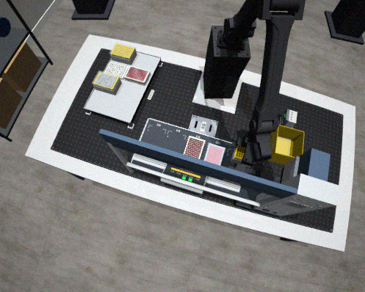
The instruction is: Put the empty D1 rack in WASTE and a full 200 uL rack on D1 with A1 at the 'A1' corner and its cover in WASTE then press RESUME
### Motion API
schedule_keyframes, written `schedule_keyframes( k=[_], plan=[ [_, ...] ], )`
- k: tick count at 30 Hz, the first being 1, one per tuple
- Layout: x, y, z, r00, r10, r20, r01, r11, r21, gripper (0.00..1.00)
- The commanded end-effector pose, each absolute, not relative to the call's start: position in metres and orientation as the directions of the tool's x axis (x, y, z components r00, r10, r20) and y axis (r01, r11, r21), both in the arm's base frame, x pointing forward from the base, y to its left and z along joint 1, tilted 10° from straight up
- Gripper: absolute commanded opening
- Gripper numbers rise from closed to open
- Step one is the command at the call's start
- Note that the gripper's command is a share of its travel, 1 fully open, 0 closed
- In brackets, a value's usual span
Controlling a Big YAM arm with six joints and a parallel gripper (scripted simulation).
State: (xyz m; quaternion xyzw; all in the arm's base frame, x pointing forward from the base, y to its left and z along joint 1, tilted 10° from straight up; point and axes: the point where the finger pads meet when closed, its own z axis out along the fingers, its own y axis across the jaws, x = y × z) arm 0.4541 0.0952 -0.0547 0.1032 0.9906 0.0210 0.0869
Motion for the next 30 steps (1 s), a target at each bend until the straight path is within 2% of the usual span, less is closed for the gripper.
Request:
schedule_keyframes(
  k=[1, 10, 30],
  plan=[
    [0.454, 0.1, -0.052, -0.963, 0.211, -0.169, 0.204, 0.977, 0.058, 0.0],
    [0.454, 0.103, -0.045, -0.957, 0.212, -0.199, 0.201, 0.977, 0.071, 0.0],
    [0.366, 0.12, -0.063, -0.958, 0.212, -0.195, 0.201, 0.977, 0.072, 0.0]
  ],
)
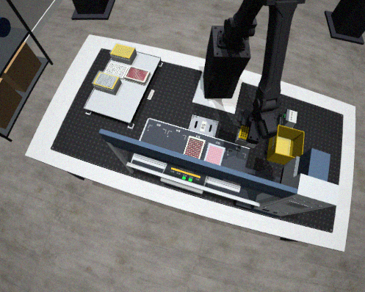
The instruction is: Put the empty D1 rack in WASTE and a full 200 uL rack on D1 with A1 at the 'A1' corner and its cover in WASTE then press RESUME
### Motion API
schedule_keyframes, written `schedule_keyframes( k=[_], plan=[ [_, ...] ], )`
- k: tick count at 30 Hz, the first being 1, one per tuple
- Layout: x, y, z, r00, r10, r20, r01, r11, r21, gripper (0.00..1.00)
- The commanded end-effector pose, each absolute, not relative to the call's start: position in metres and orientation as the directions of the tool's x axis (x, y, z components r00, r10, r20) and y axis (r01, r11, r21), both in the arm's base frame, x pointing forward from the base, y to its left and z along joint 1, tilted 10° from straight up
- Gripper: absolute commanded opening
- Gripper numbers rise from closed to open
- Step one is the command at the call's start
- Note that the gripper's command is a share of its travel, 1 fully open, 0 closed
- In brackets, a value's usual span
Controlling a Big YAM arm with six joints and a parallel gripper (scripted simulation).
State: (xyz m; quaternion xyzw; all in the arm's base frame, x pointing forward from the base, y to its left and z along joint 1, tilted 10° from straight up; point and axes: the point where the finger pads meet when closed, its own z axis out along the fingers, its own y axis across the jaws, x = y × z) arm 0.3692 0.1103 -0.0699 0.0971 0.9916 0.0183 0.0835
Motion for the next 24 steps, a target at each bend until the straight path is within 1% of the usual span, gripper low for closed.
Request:
schedule_keyframes(
  k=[1, 17, 24],
  plan=[
    [0.361, 0.121, -0.064, -0.958, 0.212, -0.195, 0.201, 0.977, 0.072, 0.0],
    [0.294, 0.134, -0.078, -0.958, 0.212, -0.191, 0.201, 0.977, 0.073, 0.0],
    [0.308, 0.132, -0.076, -0.951, 0.235, -0.199, 0.223, 0.971, 0.082, 0.0]
  ],
)
